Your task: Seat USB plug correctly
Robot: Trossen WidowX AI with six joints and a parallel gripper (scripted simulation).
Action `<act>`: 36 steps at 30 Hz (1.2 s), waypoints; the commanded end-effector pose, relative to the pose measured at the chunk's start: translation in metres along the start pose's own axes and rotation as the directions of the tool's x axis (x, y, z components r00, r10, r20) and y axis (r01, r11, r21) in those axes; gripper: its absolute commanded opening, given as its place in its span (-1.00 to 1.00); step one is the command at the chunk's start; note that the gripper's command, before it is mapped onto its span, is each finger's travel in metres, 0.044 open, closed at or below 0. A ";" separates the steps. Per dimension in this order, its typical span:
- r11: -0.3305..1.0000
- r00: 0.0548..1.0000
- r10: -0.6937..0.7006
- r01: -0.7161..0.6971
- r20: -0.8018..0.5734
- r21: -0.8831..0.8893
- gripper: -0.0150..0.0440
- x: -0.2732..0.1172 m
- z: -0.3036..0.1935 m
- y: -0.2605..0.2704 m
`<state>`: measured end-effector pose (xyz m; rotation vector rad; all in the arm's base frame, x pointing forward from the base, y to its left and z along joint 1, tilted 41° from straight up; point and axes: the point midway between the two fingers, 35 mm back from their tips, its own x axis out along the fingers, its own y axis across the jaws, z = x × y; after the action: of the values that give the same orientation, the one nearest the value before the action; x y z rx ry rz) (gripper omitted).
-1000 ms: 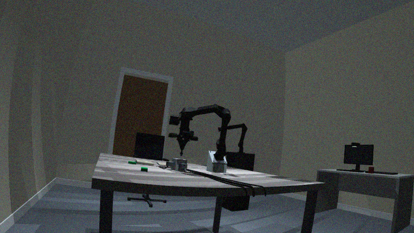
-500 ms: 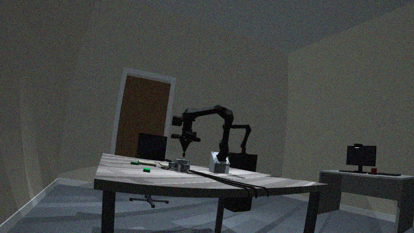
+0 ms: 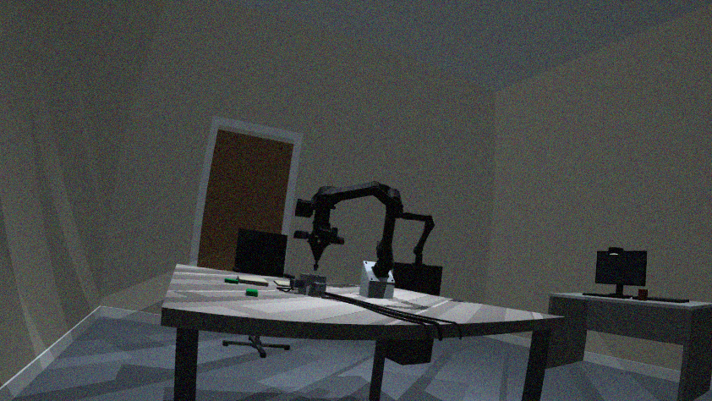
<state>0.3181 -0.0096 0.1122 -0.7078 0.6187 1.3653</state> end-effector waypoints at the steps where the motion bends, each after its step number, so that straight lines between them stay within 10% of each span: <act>1: 1.000 1.000 0.002 -0.002 0.003 -0.004 -0.49 0.002 0.000 0.001; 36: 1.000 1.000 0.002 -0.002 0.003 -0.026 -0.49 0.006 0.001 0.000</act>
<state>0.3193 -0.0065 0.1093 -0.7264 0.6052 1.3741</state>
